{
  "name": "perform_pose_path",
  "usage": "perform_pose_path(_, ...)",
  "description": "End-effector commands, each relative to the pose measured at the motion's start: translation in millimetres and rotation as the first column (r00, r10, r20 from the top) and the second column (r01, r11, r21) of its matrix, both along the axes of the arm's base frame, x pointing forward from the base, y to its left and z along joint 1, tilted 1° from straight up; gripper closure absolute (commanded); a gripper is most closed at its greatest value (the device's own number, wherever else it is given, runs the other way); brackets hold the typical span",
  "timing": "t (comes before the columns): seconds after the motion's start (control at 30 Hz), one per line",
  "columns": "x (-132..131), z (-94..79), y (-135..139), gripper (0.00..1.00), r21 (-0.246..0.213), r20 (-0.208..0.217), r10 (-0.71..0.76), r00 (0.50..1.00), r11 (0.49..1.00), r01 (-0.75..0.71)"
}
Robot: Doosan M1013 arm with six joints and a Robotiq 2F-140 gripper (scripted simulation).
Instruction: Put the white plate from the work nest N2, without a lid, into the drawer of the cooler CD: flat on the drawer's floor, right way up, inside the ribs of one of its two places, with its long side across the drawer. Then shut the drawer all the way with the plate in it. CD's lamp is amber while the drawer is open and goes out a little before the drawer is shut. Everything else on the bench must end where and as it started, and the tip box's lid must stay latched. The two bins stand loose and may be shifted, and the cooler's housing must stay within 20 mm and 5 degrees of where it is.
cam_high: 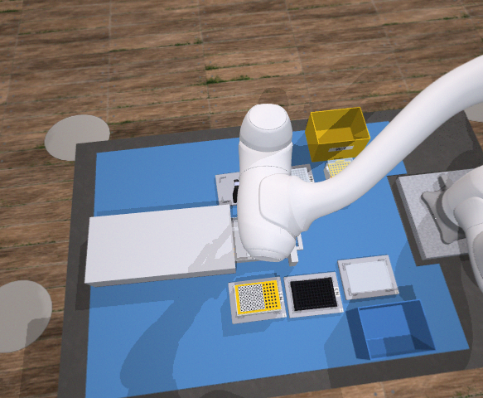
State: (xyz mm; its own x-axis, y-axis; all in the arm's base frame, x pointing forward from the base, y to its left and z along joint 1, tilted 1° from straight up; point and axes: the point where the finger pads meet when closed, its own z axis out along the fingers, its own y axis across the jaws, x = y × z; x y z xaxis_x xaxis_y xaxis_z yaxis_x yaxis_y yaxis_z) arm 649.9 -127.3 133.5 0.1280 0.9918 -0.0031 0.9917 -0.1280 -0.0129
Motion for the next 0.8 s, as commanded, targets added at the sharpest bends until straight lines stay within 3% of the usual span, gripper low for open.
perform_pose_path(0.0, 0, 0.1, 2, 1.0, 0.0, 0.0, 0.0, 1.0, 1.0, 0.0)
perform_pose_path(0.77, -10, 0.2, 57, 1.0, 0.0, 0.0, 0.0, 1.0, 1.0, 0.0)
